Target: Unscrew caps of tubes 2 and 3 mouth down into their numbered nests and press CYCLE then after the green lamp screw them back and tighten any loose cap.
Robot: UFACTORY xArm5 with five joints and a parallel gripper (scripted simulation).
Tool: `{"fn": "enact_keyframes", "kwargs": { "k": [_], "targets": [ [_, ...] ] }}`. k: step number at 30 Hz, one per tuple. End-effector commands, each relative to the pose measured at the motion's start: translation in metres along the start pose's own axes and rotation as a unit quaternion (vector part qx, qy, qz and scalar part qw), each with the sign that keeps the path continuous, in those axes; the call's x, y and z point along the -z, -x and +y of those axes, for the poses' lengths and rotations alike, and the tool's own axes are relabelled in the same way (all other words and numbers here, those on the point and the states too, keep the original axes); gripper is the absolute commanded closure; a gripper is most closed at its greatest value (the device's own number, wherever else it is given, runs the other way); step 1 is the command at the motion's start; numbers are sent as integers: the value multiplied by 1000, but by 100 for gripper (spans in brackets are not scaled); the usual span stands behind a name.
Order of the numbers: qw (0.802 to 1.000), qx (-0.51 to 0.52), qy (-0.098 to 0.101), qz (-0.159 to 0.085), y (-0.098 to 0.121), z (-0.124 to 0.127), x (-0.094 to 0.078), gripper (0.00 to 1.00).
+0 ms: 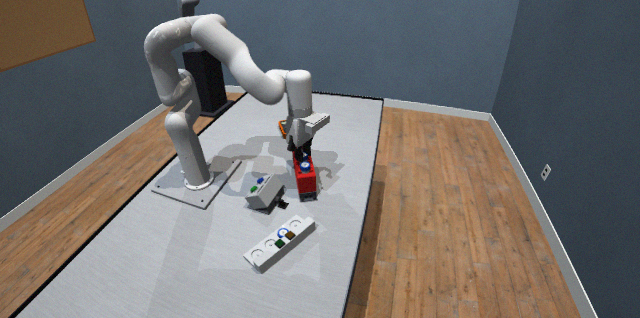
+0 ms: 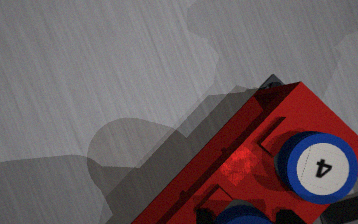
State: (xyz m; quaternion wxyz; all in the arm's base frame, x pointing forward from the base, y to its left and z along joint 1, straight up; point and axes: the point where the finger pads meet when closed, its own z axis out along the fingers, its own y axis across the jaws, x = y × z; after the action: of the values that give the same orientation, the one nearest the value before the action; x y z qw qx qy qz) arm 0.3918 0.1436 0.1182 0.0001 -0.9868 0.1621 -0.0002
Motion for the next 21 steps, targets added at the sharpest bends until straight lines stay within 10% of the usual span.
{"fn": "enact_keyframes", "kwargs": {
  "k": [1, 2, 12, 21],
  "targets": [
    [1000, 15, -1, 1, -1, -1, 1, 100],
    [1000, 15, -1, 1, -1, -1, 1, 54],
    [1000, 15, -1, 1, -1, -1, 1, 54],
    [976, -217, -1, 1, -1, -1, 1, 54]
  ]
}}
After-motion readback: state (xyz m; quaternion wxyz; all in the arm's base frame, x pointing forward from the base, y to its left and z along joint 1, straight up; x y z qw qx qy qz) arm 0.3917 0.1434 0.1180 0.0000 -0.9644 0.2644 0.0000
